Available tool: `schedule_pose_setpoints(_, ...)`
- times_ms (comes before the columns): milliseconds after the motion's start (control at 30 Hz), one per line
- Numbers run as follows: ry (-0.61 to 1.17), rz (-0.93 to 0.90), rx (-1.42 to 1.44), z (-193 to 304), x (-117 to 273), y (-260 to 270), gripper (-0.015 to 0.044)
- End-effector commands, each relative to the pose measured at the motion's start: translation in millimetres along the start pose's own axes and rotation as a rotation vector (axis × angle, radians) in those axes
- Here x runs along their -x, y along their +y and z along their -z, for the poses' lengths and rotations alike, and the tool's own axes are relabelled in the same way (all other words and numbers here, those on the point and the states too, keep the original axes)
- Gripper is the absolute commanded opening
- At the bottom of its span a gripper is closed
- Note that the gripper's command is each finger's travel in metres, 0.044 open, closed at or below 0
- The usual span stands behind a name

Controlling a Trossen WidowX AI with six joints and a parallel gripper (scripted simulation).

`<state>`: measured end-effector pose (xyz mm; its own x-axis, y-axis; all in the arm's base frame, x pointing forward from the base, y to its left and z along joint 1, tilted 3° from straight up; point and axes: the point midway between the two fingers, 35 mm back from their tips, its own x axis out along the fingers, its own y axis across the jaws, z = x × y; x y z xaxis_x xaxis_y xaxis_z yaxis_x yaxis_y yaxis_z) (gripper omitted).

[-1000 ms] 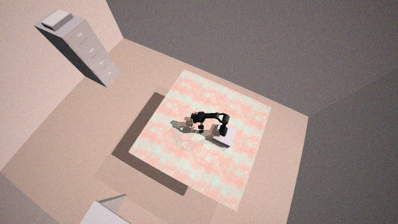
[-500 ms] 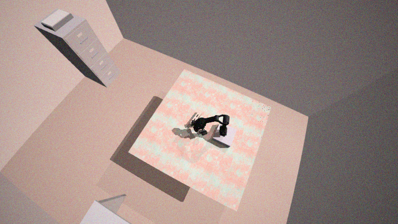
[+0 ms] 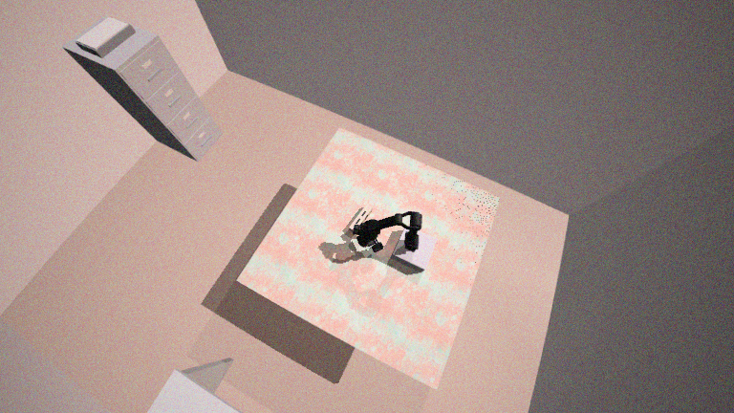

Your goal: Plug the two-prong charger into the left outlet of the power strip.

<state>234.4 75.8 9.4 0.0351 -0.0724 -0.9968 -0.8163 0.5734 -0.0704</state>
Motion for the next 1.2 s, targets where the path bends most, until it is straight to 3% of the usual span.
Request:
schedule_pose_setpoints(0,0.005,-0.008,0.006,0.9,-7.6,1.8,0.0440)
schedule_pose_setpoints(1167,0.006,-0.009,0.006,-2.2,-57.6,2.2,0.0440)
